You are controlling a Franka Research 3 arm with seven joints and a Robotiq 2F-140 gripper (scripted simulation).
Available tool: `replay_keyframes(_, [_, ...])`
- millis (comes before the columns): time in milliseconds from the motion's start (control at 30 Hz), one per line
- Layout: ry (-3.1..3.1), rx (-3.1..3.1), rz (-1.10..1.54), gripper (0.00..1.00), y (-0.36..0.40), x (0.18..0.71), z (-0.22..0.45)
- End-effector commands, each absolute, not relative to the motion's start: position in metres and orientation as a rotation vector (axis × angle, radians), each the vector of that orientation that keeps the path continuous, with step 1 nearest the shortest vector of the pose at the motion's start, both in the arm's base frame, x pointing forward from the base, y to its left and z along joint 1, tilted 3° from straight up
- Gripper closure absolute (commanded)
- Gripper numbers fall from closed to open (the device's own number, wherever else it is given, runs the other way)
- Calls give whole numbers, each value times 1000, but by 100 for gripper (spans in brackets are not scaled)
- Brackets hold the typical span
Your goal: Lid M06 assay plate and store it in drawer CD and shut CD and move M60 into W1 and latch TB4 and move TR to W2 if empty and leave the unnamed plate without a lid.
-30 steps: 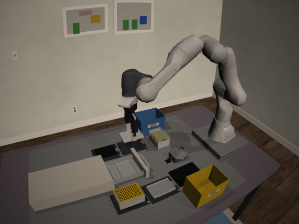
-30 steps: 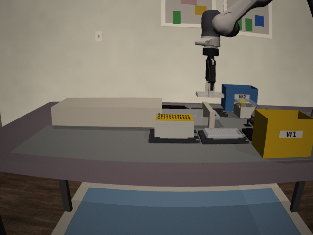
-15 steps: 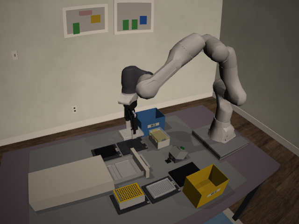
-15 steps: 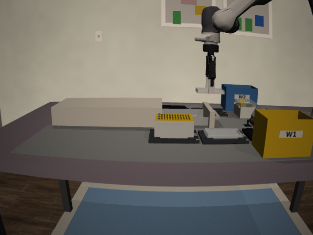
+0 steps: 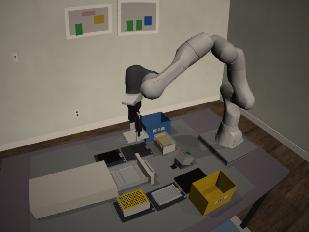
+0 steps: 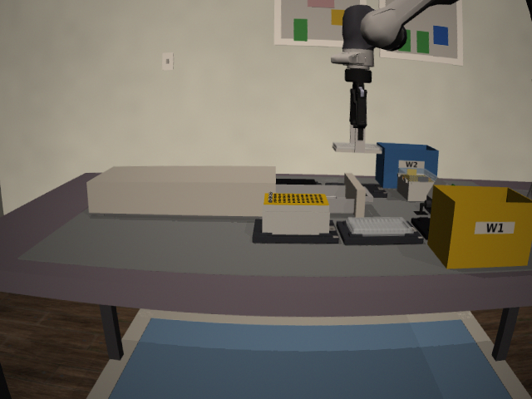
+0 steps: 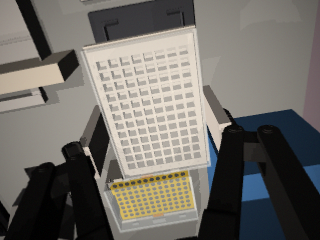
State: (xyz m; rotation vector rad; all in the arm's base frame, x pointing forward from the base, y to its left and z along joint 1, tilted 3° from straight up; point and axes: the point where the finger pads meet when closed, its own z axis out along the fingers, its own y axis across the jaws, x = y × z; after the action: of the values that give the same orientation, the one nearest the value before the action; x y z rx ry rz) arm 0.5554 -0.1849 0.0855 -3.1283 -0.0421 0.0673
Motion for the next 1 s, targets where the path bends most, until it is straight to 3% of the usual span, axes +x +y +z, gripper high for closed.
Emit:
replay_keyframes(0, [-28,-3129,73,100,-185,555,92])
replay_keyframes(967, [-184,-3121,71,100,-178,560,107])
